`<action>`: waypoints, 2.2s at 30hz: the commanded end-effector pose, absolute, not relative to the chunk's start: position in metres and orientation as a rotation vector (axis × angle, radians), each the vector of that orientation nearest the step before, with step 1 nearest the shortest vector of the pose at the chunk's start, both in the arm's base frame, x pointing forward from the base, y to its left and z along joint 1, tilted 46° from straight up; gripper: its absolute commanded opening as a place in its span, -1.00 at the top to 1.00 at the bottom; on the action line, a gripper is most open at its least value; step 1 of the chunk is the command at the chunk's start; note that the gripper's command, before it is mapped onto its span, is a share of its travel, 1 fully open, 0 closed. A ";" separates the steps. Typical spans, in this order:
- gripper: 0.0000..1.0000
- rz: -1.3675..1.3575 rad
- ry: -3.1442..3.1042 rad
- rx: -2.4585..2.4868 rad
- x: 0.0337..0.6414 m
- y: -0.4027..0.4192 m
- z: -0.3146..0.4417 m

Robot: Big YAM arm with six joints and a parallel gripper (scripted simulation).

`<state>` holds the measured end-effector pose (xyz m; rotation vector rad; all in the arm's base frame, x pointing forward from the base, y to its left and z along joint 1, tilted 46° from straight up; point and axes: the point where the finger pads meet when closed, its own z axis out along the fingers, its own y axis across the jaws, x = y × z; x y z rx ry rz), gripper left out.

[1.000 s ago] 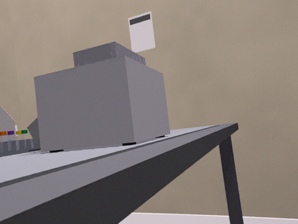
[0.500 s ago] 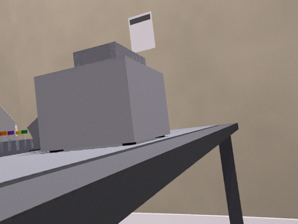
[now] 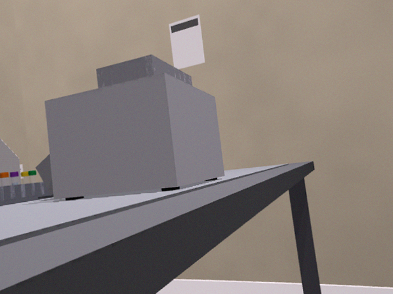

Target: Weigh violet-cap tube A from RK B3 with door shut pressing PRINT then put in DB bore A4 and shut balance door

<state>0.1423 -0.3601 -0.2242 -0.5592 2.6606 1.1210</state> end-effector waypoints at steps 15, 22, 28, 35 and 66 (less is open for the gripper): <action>0.40 1.081 2.671 -0.564 0.144 -0.373 -0.210; 0.40 1.081 2.671 -0.564 0.144 -0.373 -0.210; 0.40 1.081 2.671 -0.564 0.144 -0.373 -0.210; 0.40 1.081 2.671 -0.564 0.144 -0.373 -0.210; 0.40 1.108 2.670 -0.566 0.150 -0.330 -0.260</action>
